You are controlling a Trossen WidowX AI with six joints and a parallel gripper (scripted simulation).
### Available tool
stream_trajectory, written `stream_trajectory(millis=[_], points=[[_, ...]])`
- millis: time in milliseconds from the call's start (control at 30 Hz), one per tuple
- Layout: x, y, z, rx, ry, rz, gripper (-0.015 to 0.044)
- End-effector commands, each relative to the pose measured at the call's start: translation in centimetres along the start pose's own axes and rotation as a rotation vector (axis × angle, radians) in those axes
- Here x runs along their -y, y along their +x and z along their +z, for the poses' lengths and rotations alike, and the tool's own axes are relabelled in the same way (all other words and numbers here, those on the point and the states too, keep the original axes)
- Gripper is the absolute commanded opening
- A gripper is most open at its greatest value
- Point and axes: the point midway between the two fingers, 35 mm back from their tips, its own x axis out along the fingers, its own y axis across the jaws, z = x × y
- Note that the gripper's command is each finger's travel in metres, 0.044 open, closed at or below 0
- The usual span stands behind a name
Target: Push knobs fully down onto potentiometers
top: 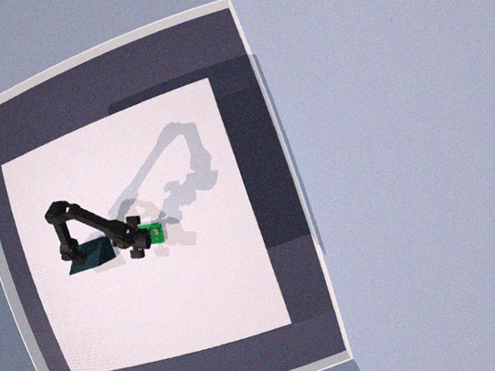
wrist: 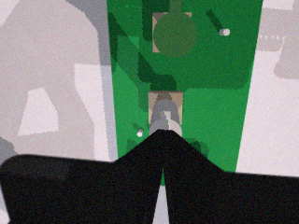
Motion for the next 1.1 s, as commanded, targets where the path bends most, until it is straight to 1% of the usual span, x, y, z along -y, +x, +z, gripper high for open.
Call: stream_trajectory(millis=[0,100,133,367,467,633,700,867,967,1067], points=[[0.0,-0.7,0.1,0.005,-0.004,-0.003,0.0],[0.0,-1.2,0.1,0.005,-0.004,-0.003,0.0],[0.0,-0.6,0.0,0.001,-0.001,0.001,0.0026],[0.0,-0.6,0.0,0.001,-0.001,0.001,0.021],[-0.1,-1.5,1.1,0.002,-0.002,0.0,0.0131],[-0.1,-4.6,4.4,0.006,-0.005,-0.004,0.0],[0.0,-5.5,5.1,0.007,-0.006,-0.005,0.0],[0.0,-5.6,5.2,0.007,-0.006,-0.005,0.0],[0.0,-3.8,5.2,0.007,-0.006,-0.004,0.0],[0.0,-3.6,5.2,0.007,-0.006,-0.004,0.0]])
